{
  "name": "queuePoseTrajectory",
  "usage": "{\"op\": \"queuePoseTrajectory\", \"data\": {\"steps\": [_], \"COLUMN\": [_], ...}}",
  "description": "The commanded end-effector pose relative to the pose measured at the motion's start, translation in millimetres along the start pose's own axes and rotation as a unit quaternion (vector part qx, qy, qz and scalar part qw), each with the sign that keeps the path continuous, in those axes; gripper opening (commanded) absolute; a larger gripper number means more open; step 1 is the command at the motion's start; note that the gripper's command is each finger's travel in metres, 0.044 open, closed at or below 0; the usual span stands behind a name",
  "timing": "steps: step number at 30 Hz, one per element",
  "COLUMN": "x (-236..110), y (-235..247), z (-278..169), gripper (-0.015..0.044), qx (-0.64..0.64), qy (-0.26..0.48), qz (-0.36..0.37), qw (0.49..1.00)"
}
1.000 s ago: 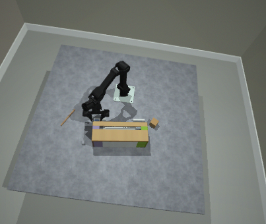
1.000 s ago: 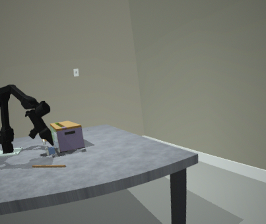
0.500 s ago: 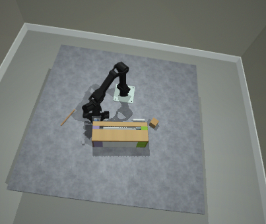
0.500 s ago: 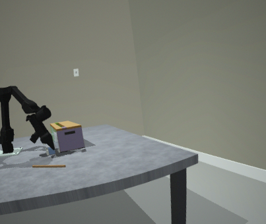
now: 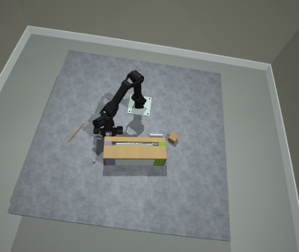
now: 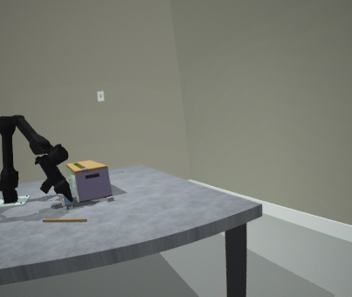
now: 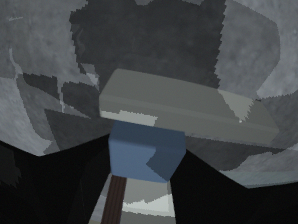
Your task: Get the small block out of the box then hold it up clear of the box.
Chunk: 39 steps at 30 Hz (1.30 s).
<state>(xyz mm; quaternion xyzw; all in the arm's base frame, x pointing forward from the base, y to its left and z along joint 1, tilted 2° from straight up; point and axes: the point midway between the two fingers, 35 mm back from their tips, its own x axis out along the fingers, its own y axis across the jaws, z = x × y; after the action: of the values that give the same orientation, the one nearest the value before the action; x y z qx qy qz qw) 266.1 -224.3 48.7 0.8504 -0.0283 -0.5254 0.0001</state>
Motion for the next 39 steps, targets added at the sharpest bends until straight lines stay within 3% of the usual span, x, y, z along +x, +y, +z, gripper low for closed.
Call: {"op": "queuePoseTrajectory", "data": {"steps": [1, 6, 14, 20, 39], "x": [0.7, -6.9, -52.8, -59.6, -138.2], "y": [-0.1, 0.7, 0.7, -0.5, -29.6], "z": [0.0, -4.2, -24.1, -25.5, -14.7], "gripper": [0.0075, 0.0000, 0.0000, 0.0000, 0.0000], "qx": [0.002, 0.002, 0.000, 0.006, 0.193], "qy": [0.001, 0.001, 0.000, 0.000, 0.010], "qz": [0.000, 0.000, 0.000, 0.003, 0.096], "qw": [1.000, 1.000, 1.000, 1.000, 0.976]}}
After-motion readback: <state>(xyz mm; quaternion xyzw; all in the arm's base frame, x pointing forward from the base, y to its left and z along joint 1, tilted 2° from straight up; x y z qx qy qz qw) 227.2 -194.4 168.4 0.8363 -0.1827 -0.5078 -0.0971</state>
